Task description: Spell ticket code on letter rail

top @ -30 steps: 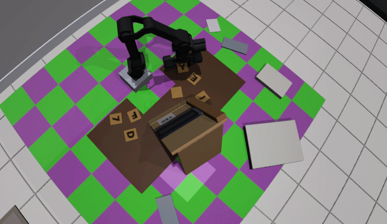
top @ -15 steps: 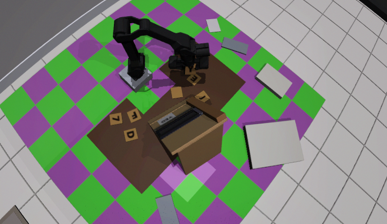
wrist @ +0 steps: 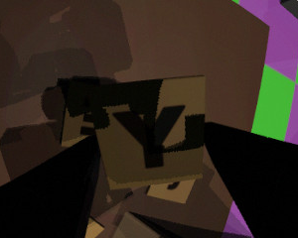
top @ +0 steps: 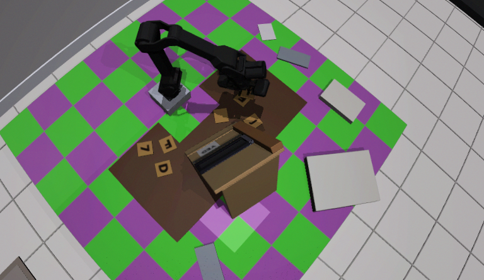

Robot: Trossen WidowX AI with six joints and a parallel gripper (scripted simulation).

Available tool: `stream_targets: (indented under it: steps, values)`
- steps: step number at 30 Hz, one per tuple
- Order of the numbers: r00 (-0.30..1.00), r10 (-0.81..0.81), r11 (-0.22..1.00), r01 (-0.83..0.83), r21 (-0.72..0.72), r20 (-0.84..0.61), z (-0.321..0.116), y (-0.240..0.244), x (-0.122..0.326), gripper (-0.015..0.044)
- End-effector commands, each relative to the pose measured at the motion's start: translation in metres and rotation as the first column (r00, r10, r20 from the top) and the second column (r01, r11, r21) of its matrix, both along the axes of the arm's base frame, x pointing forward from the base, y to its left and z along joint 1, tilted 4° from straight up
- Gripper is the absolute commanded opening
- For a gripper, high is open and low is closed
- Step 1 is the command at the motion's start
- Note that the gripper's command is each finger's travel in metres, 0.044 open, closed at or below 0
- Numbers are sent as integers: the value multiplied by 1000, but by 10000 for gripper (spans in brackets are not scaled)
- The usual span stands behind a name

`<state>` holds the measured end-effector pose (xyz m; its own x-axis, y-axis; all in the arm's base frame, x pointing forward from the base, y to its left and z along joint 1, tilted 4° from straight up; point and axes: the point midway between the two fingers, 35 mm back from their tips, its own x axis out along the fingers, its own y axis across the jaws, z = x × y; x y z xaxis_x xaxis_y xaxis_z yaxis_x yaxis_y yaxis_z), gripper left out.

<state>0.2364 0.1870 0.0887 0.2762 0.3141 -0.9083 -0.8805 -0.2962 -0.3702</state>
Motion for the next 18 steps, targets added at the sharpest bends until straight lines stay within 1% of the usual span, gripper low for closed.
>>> stream_targets:
  steps: [1, 9, 18]
  values:
    - [996, -87, 994, 85, 74, 28, 18, -3, 17, 0]
    - [972, -230, 959, 218, 182, 50, 41, -17, 42, 0]
    - [919, -389, 882, 353, 311, 61, 71, -38, 68, 0]
